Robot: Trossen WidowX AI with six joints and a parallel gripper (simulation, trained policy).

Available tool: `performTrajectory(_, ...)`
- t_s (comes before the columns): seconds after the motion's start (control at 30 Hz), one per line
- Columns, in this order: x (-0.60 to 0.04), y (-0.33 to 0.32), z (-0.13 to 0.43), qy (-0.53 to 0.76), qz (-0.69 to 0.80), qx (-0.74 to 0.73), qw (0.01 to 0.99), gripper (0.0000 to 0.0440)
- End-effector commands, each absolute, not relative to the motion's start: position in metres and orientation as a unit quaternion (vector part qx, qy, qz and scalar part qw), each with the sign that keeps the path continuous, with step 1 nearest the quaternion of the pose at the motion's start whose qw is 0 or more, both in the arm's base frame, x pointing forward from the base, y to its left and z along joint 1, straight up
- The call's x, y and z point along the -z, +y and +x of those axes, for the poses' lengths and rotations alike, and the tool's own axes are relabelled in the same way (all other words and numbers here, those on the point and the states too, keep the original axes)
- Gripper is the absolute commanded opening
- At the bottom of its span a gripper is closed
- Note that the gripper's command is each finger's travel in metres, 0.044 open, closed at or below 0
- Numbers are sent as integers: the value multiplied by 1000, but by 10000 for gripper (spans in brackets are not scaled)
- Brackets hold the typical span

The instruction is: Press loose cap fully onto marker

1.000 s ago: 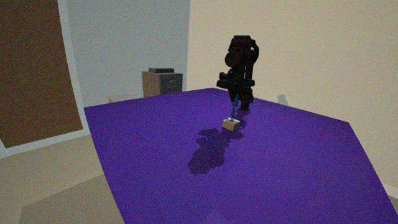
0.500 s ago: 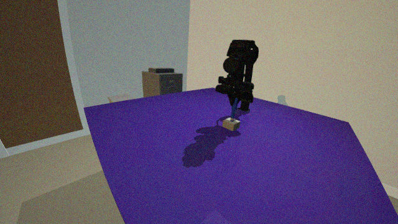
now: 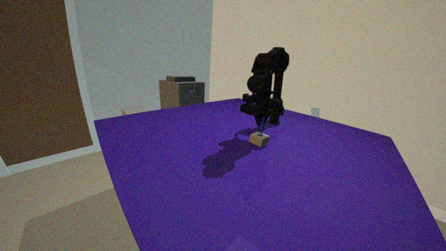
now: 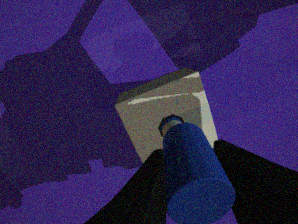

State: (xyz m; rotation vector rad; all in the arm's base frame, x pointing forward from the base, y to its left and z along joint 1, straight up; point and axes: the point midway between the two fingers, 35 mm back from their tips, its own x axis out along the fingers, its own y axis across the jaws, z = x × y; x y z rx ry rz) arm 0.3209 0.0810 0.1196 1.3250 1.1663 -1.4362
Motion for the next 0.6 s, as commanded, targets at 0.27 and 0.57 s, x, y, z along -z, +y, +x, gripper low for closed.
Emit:
performTrajectory(0.27,-98,82,315,486,508,573,420,4)
performTrajectory(0.57,-97,82,315,487,507,572,421,9)
